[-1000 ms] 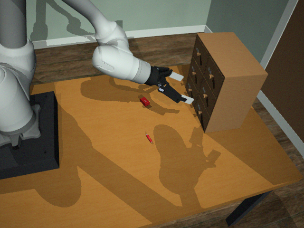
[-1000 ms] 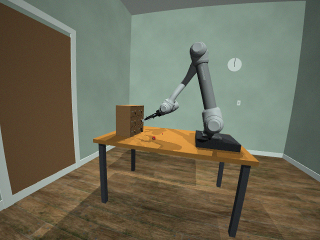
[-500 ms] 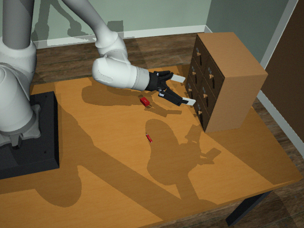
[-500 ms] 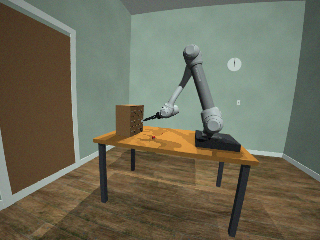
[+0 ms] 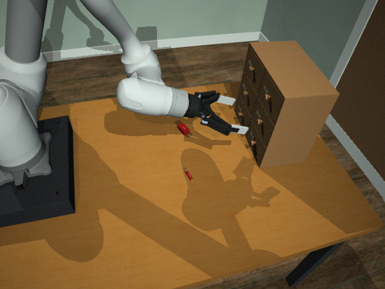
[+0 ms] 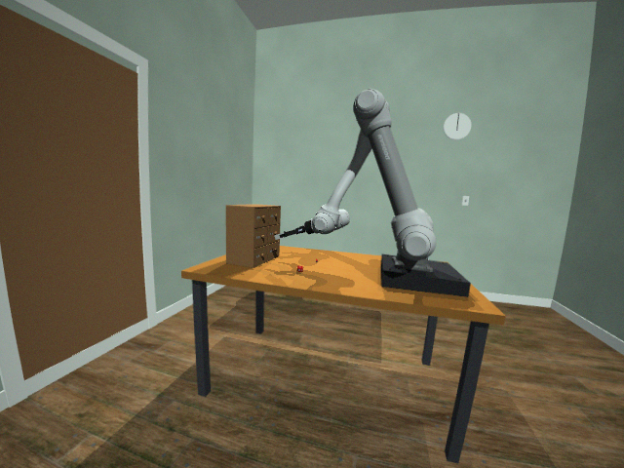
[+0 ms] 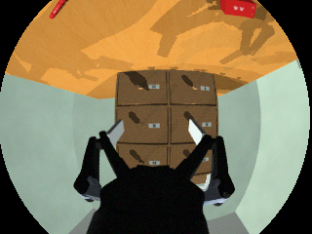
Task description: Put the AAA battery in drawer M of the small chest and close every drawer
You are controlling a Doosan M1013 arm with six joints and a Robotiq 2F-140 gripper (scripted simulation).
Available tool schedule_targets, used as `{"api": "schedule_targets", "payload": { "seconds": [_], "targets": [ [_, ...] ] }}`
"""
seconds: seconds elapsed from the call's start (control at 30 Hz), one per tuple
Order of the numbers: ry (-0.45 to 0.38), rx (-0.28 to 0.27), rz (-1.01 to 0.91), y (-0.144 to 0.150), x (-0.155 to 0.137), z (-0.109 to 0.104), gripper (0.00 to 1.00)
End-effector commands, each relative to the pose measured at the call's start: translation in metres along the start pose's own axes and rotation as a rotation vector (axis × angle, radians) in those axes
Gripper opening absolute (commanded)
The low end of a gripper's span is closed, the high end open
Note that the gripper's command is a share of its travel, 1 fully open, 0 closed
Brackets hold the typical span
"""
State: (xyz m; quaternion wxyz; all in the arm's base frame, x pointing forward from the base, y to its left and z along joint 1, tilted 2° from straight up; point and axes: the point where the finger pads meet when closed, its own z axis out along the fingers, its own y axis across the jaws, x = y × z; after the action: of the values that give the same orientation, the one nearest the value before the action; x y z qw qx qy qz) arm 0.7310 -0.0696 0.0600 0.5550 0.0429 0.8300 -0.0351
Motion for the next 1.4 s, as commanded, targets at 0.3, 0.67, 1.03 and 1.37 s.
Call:
{"api": "schedule_targets", "payload": {
  "seconds": [0.3,0.67,1.03,1.37],
  "targets": [
    [-0.003,0.000,0.000,0.000,0.000,0.000,1.00],
    [-0.003,0.000,0.000,0.000,0.028,0.010,1.00],
    [-0.003,0.000,0.000,0.000,0.068,0.025,1.00],
    [-0.003,0.000,0.000,0.000,0.082,0.030,1.00]
  ]
}}
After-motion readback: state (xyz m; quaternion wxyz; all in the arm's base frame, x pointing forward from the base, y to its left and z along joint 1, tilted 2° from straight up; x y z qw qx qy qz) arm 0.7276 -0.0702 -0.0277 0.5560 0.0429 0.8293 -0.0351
